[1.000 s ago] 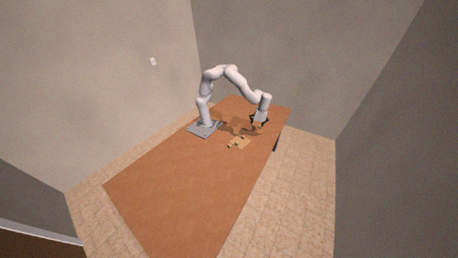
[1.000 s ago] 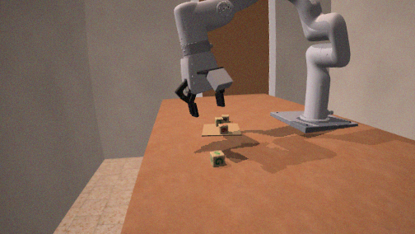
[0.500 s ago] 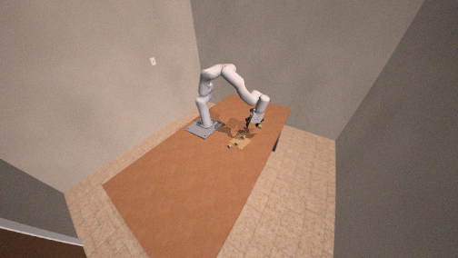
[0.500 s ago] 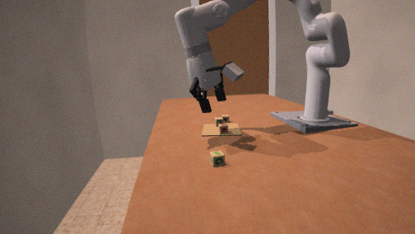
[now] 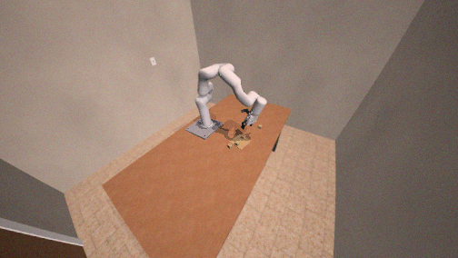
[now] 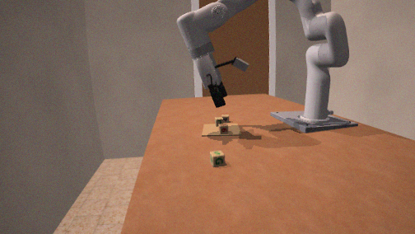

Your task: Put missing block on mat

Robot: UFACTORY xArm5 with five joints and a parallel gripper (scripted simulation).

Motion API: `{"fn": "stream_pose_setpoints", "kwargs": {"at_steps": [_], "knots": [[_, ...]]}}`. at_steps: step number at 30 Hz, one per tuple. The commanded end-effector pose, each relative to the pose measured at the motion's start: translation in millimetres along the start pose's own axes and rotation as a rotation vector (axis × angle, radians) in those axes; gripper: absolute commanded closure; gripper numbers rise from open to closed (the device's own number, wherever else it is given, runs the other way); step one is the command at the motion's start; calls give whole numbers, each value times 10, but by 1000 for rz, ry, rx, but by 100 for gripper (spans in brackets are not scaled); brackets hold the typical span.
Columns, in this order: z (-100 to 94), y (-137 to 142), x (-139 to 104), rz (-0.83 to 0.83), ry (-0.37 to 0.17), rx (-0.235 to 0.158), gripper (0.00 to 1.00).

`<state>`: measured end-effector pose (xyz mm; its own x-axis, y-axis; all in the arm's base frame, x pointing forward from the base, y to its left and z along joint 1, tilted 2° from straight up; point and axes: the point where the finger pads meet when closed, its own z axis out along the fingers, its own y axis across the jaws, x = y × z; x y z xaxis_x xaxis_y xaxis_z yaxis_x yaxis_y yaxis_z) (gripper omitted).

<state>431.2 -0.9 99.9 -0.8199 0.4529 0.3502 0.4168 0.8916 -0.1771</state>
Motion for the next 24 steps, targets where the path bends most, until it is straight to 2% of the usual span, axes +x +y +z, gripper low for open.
{"fn": "stream_pose_setpoints", "kwargs": {"at_steps": [1, 12, 24], "knots": [[-2, -111, 42, -107, 22, 1, 0], [41, -430, 201, -405, 97, -10, 0], [63, -604, 303, -577, 139, -31, 0]]}}
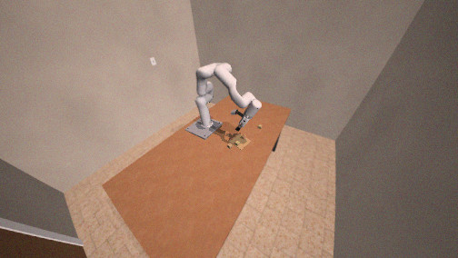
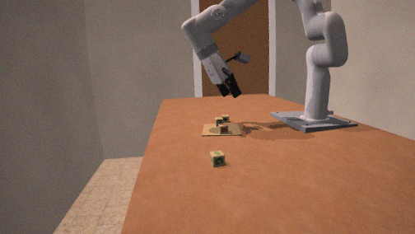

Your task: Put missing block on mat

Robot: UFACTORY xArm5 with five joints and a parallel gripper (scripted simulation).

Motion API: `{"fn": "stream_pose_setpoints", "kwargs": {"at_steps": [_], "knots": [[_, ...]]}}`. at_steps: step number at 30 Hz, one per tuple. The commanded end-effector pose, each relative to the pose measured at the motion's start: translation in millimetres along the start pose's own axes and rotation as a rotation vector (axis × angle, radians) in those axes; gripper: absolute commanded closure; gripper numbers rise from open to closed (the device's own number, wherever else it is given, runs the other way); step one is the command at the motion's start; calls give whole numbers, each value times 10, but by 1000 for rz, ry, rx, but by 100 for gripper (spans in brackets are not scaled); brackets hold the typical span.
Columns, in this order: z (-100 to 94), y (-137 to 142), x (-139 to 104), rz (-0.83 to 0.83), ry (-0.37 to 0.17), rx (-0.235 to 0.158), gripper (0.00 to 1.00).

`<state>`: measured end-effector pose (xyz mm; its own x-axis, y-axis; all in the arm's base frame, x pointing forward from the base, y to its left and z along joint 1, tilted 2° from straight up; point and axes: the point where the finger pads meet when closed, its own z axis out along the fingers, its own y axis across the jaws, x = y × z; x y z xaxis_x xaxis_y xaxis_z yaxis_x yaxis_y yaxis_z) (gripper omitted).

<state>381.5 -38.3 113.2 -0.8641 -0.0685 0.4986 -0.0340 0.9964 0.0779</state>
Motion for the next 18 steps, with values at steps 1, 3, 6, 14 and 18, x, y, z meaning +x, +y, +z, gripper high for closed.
{"fn": "stream_pose_setpoints", "kwargs": {"at_steps": [1, 3, 6, 14, 18], "knots": [[-5, -27, 43, -49, 7, -6, 0], [-4, -31, 50, -55, 8, -7, 0], [-4, -32, 52, -57, 8, -7, 0], [-4, -32, 52, -57, 8, -7, 0], [-4, -32, 52, -57, 8, -7, 0]]}}
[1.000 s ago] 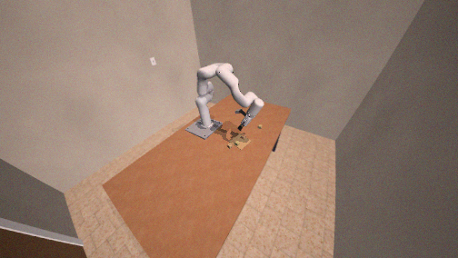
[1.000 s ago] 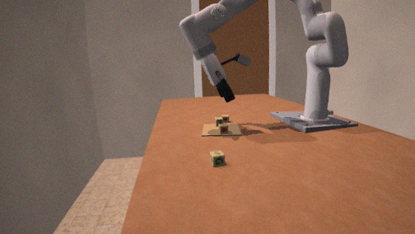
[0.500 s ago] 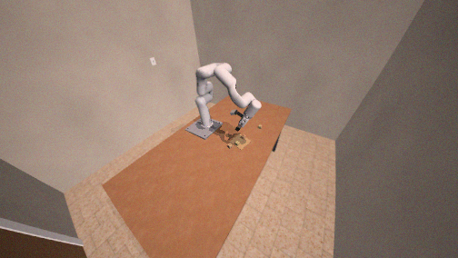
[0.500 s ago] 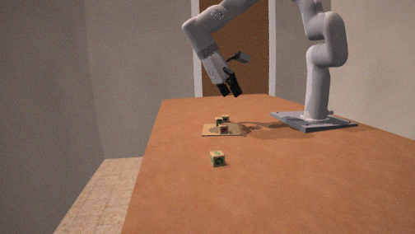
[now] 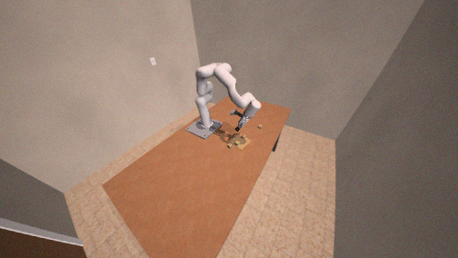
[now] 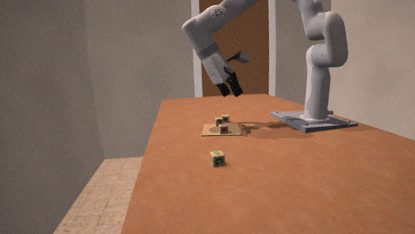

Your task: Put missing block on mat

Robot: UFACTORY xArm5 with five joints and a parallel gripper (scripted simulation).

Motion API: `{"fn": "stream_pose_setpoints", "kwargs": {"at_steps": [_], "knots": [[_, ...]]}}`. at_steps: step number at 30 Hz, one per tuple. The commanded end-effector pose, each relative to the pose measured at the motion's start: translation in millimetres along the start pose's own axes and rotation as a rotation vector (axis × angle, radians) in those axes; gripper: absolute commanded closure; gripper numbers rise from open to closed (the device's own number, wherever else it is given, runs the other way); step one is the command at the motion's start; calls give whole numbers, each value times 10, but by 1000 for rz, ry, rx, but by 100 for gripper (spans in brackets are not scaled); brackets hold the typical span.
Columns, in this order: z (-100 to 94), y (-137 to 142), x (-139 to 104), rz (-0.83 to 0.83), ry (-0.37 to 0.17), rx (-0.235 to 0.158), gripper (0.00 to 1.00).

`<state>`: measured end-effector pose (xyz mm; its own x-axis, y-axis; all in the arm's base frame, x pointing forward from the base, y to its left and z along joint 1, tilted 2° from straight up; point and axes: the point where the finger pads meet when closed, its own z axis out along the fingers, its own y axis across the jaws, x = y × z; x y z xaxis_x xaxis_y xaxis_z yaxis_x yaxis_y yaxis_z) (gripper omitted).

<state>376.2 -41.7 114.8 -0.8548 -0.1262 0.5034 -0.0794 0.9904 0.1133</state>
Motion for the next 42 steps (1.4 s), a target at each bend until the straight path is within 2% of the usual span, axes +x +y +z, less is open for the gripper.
{"fn": "stream_pose_setpoints", "kwargs": {"at_steps": [1, 34, 36, 39, 40, 41, 42], "knots": [[-15, -1, -4, 0, -4, 1, 0], [-16, -4, -4, 0, -3, 0, 0], [-39, -67, -17, 1, 15, -12, 0], [-122, -371, -55, 5, 95, -76, 0], [-122, -371, -55, 5, 95, -76, 0], [-147, -514, -60, 6, 131, -109, 0], [-147, -514, -60, 6, 131, -109, 0]]}}
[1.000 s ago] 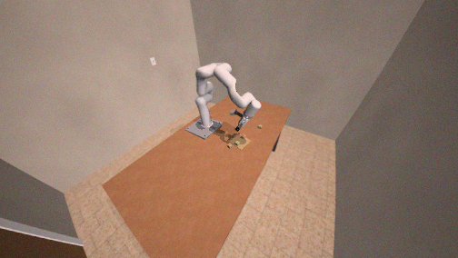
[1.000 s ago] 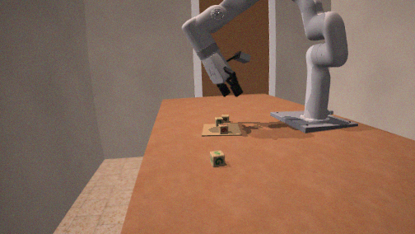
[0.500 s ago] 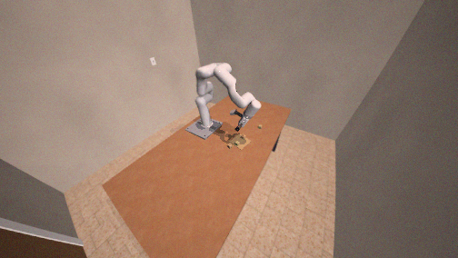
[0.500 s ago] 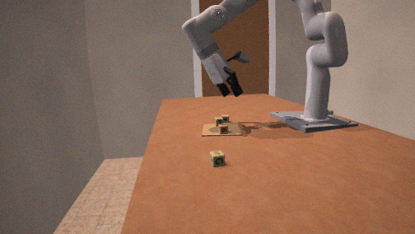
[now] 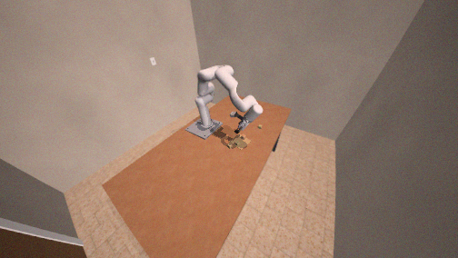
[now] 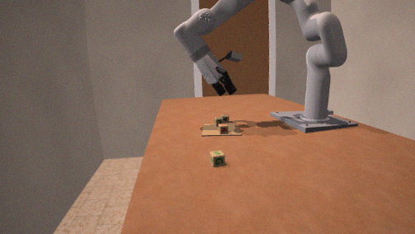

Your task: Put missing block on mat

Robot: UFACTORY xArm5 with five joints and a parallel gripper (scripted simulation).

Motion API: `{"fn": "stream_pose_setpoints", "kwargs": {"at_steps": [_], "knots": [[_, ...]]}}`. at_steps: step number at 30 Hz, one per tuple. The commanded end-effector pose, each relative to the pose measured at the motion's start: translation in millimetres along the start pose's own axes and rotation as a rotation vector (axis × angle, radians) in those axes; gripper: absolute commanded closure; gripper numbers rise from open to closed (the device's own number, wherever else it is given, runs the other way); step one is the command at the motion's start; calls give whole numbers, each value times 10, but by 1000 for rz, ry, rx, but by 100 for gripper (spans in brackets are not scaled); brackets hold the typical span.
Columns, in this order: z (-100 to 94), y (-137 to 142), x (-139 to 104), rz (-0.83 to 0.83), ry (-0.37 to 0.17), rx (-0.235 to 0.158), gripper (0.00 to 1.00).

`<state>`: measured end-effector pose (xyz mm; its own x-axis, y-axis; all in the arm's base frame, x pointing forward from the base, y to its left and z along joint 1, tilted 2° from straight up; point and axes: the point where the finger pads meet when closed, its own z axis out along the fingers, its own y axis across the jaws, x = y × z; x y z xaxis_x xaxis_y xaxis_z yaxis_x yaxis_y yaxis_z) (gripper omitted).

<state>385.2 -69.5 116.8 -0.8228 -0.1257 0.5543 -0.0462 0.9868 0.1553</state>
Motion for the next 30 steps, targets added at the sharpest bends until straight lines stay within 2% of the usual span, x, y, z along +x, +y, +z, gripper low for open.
{"fn": "stream_pose_setpoints", "kwargs": {"at_steps": [1, 2, 4, 5, 6, 7, 9, 11, 13, 30], "knots": [[-82, -230, -25, 1, 71, -55, 0], [-108, -379, -22, 1, 106, -91, 0], [-108, -379, -22, 1, 106, -91, 0], [-124, -522, -11, 0, 139, -128, 0], [-124, -522, -11, 0, 139, -128, 0], [-132, -651, 6, -2, 167, -163, 0], [-132, -651, 6, -2, 167, -163, 0], [-131, -829, 40, -5, 205, -214, 0], [-129, -874, 51, -6, 214, -227, 0], [-127, -896, 57, -7, 219, -234, 0]]}}
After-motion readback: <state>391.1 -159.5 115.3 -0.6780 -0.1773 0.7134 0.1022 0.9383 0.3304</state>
